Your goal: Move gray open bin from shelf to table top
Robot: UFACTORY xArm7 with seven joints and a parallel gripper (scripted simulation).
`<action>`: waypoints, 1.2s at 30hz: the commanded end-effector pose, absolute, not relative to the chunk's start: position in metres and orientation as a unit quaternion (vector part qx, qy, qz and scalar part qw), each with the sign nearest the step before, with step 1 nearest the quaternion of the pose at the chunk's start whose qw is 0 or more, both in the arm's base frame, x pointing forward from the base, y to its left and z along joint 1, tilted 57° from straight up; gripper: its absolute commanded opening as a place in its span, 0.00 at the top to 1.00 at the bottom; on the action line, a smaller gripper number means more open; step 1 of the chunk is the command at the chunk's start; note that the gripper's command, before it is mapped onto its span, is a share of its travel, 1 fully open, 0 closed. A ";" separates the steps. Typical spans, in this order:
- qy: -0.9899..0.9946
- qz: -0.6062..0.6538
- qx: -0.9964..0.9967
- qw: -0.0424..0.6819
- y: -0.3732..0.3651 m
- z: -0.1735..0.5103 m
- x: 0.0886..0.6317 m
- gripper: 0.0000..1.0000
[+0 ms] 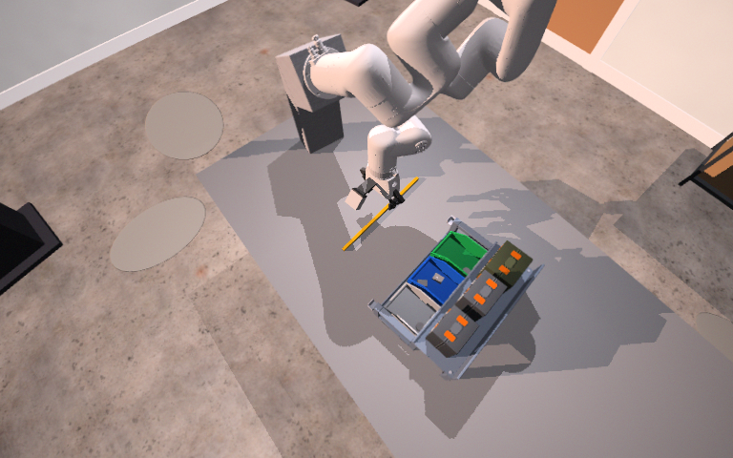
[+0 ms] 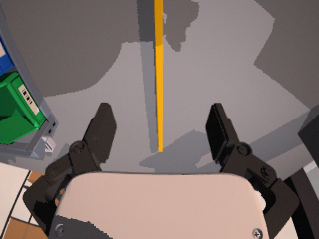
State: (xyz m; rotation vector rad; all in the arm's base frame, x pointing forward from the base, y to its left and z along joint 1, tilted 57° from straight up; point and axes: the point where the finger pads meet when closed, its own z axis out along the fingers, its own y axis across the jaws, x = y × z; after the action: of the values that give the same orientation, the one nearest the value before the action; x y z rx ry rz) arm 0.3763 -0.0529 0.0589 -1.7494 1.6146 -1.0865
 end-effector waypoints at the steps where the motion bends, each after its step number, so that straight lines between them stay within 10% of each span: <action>1: 0.595 -0.402 -0.646 0.259 -0.041 0.090 0.335 0.00; 36: 0.595 -0.402 -0.646 0.259 -0.041 0.090 0.335 0.00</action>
State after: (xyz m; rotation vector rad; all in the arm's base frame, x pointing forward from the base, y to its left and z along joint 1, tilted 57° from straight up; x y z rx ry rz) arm 0.3763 -0.0529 0.0589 -1.7494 1.6146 -1.0865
